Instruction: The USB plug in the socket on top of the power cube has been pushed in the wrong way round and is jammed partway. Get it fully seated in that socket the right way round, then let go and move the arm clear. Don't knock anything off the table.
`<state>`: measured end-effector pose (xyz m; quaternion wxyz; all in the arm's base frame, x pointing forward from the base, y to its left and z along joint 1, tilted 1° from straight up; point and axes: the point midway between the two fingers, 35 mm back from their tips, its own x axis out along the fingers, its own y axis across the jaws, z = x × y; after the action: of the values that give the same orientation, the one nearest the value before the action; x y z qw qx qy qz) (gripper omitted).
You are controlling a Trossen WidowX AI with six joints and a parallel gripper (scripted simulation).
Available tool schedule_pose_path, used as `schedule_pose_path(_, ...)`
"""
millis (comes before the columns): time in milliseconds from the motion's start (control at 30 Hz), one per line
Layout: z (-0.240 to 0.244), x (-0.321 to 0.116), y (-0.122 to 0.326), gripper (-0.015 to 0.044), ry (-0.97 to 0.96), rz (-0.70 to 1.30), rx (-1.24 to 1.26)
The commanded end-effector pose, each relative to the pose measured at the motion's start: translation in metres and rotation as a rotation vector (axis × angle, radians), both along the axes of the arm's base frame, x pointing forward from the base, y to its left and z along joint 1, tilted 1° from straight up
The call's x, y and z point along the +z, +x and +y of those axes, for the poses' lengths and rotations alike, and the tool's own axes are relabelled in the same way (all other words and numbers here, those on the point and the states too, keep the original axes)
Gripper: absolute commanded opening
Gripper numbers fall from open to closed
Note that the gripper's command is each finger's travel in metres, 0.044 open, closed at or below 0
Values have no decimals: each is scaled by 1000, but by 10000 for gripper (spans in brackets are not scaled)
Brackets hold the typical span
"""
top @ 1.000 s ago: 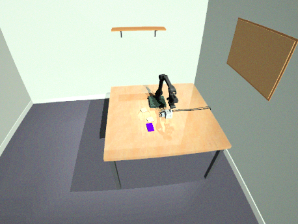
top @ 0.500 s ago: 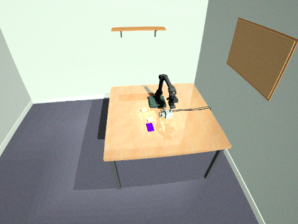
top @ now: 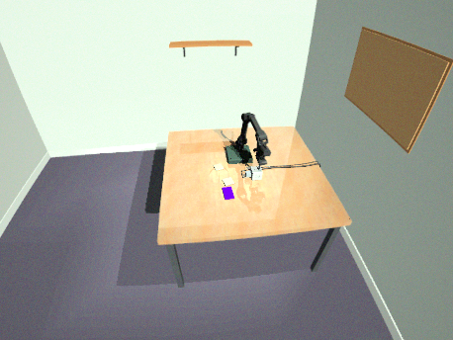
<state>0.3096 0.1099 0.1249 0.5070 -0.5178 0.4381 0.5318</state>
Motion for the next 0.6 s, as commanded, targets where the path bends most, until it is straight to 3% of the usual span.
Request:
schedule_pose_path(0, 1, -1, 0, 0, 7, 2, -3)
schedule_pose_path(567, 1, -3, 0, 0, 7, 2, -3)
